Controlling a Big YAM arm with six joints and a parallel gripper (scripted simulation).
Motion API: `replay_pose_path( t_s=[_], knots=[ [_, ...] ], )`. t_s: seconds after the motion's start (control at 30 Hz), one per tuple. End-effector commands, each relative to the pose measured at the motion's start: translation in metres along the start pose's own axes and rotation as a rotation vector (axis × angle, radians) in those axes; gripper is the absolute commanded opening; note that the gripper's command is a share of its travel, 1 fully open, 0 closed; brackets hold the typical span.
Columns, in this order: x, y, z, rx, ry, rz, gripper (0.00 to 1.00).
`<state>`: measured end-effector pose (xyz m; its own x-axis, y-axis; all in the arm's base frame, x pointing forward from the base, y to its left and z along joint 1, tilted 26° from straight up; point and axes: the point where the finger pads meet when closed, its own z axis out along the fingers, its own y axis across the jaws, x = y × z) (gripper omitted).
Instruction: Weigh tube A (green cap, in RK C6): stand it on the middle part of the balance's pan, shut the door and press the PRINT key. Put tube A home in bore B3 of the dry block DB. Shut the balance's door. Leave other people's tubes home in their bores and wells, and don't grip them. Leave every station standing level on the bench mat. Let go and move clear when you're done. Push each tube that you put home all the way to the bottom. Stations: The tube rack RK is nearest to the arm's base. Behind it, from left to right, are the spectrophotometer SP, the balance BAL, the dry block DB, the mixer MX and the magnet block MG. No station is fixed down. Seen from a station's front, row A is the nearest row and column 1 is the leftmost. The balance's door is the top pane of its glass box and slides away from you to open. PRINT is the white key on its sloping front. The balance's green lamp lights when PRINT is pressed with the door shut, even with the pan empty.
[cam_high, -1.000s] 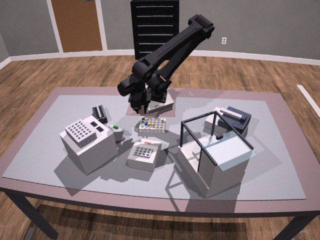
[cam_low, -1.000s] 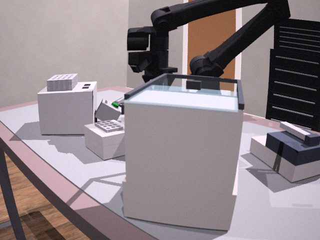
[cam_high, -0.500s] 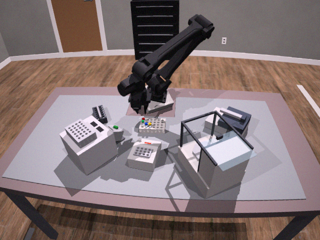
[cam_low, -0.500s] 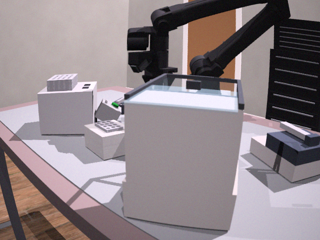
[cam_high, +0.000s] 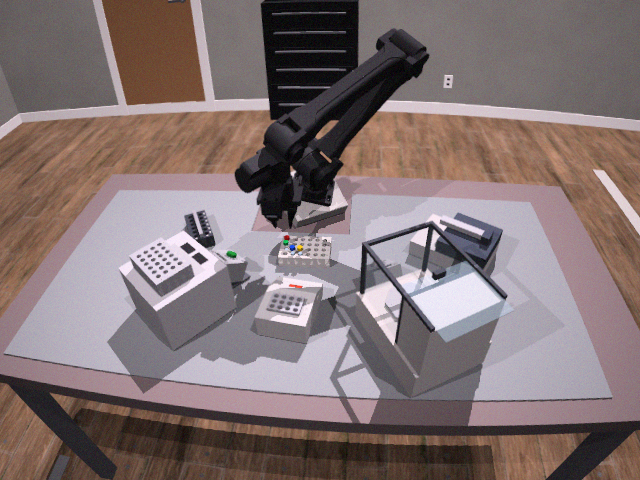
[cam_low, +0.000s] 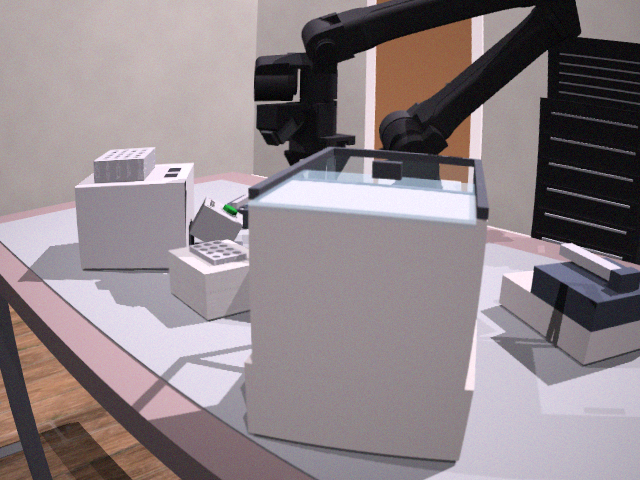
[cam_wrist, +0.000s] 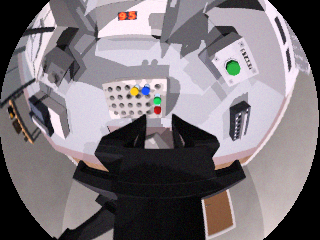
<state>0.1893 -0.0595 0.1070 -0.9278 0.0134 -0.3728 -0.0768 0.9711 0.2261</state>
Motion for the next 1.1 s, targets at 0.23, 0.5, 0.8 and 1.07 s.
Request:
replay_pose_path(
  t_s=[0.23,0.5,0.8,1.07],
  knots=[
    [-0.012,-0.003,-0.010,0.016,-0.021,-0.013,0.36],
    [-0.003,0.000,0.010,-0.001,0.002,-0.002,0.36],
    [-0.003,0.000,0.021,-0.001,0.002,-0.002,0.36],
    [-0.003,0.001,0.035,-0.001,0.002,-0.001,0.36]
  ],
)
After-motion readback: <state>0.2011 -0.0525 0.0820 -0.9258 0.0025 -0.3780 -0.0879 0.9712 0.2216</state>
